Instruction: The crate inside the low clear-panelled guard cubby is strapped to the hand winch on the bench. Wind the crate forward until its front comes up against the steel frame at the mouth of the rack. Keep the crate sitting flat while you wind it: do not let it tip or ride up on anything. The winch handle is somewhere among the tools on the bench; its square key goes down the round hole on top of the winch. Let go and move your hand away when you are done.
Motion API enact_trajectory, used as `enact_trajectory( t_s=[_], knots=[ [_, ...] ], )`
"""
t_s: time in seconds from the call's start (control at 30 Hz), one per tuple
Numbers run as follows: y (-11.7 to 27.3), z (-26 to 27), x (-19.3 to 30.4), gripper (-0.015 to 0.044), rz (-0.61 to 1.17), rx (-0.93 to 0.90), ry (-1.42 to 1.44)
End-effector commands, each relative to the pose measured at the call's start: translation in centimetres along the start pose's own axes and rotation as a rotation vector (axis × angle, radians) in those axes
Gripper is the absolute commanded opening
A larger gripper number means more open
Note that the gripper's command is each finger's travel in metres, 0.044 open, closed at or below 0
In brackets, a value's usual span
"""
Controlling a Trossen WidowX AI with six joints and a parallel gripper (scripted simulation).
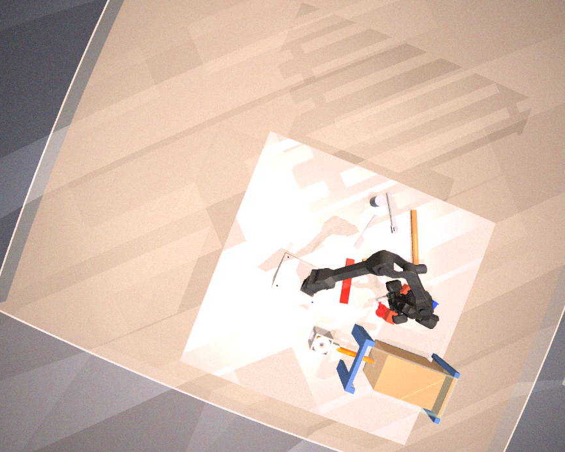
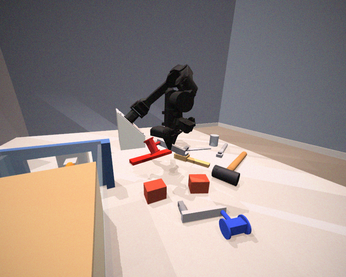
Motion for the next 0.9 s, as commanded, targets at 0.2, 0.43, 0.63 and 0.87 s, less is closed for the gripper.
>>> enact_trajectory(
  t_s=[0.2,0.43,0.63,0.87],
  knots=[
    [5.7,0.8,0.2,0.0,-0.018,0.005,0.01],
    [6.0,-3.2,3.3,0.0,-0.01,0.049,-0.119],
    [6.6,-6.3,6.8,0.0,-0.009,0.075,-0.267],
    [7.1,-9.2,11.0,0.0,-0.01,0.095,-0.423]
  ],
)
Point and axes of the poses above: the point midway between the two fingers, 35 mm back from their tips, its own y axis back along the fingers, its own z axis across the jaws, x = y × z, the point moved 2 cm from there along y, back along the fingers, and after that the axes turned 5 degrees about y, right-handed, at the moved point
